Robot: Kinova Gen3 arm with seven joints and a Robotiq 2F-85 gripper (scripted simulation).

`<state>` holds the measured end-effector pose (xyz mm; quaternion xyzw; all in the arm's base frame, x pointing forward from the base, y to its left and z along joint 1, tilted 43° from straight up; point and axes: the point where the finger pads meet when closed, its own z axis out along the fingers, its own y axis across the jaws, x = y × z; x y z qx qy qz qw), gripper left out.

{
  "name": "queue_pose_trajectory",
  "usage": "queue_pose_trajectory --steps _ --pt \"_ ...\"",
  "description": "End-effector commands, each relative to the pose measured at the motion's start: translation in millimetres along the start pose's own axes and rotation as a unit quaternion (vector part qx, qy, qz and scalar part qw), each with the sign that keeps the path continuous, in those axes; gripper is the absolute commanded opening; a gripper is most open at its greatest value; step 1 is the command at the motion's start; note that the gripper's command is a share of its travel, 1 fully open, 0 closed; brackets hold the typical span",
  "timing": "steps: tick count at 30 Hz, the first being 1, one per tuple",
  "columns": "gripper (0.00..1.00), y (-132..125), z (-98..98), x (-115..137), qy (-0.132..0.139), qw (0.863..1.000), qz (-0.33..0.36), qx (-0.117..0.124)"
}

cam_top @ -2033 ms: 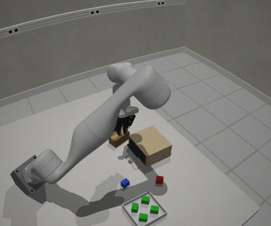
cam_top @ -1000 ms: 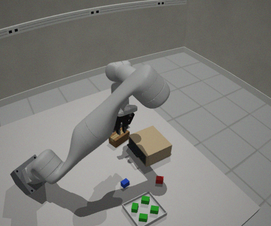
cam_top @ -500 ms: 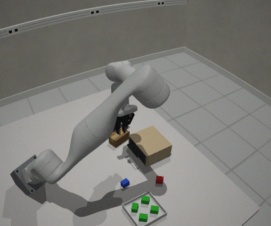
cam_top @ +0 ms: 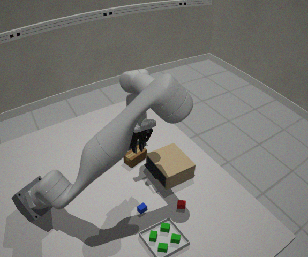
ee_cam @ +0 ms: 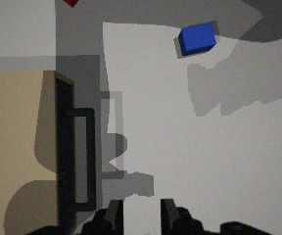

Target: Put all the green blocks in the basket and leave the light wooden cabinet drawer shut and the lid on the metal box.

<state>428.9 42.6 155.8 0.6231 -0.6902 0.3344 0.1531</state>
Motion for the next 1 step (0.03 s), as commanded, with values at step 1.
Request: queue_pose_trajectory --steps 1 --pt "0.3 2.4 -2.5 -0.1 -0.001 1.0 0.004 -0.002"
